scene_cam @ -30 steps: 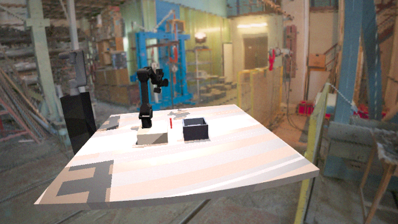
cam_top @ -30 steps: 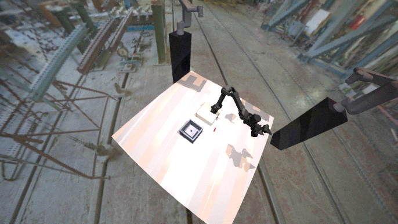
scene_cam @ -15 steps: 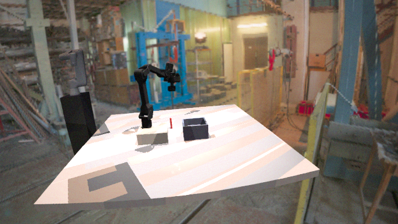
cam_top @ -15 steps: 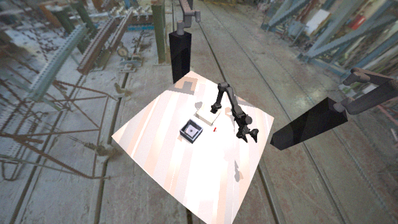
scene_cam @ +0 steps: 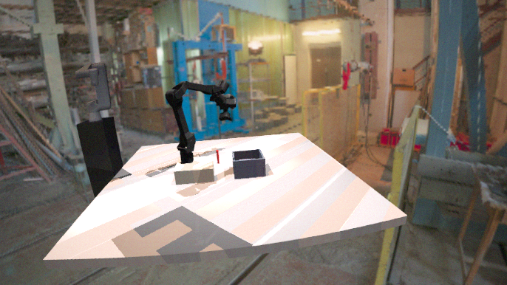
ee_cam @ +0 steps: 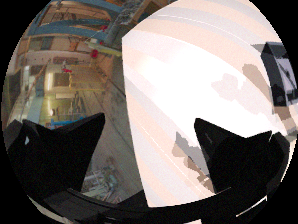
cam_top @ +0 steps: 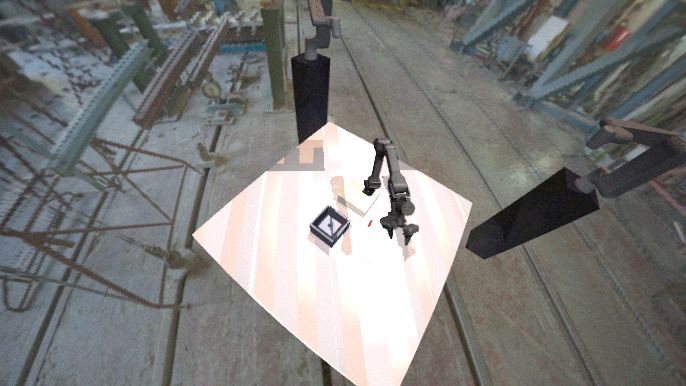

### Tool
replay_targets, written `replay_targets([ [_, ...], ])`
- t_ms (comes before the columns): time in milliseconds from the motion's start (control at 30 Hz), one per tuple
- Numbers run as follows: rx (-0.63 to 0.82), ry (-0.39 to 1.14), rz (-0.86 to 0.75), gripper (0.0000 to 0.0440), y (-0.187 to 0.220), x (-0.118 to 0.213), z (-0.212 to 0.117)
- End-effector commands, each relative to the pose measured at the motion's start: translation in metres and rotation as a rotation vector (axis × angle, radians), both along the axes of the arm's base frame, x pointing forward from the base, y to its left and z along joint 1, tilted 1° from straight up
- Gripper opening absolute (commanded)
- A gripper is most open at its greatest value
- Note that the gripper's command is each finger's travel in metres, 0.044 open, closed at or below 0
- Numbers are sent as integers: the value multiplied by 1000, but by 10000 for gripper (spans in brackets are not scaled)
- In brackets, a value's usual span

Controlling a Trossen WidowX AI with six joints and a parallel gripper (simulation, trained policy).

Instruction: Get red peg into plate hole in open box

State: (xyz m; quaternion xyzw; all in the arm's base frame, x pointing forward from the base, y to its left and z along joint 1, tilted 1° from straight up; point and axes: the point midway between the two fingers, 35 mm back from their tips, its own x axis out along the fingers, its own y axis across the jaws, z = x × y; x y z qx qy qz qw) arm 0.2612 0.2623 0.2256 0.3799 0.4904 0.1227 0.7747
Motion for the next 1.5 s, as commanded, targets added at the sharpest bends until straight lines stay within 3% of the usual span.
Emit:
replay_targets([
  [0,-108,46,-44,440,-29,-3,-16],
  [800,-530,565,-338,440,-135,-68,-133],
  [1100,-564,657,-447,440,-146,-79,-169],
  [1467,-512,653,-530,439,-144,-82,-218],
])
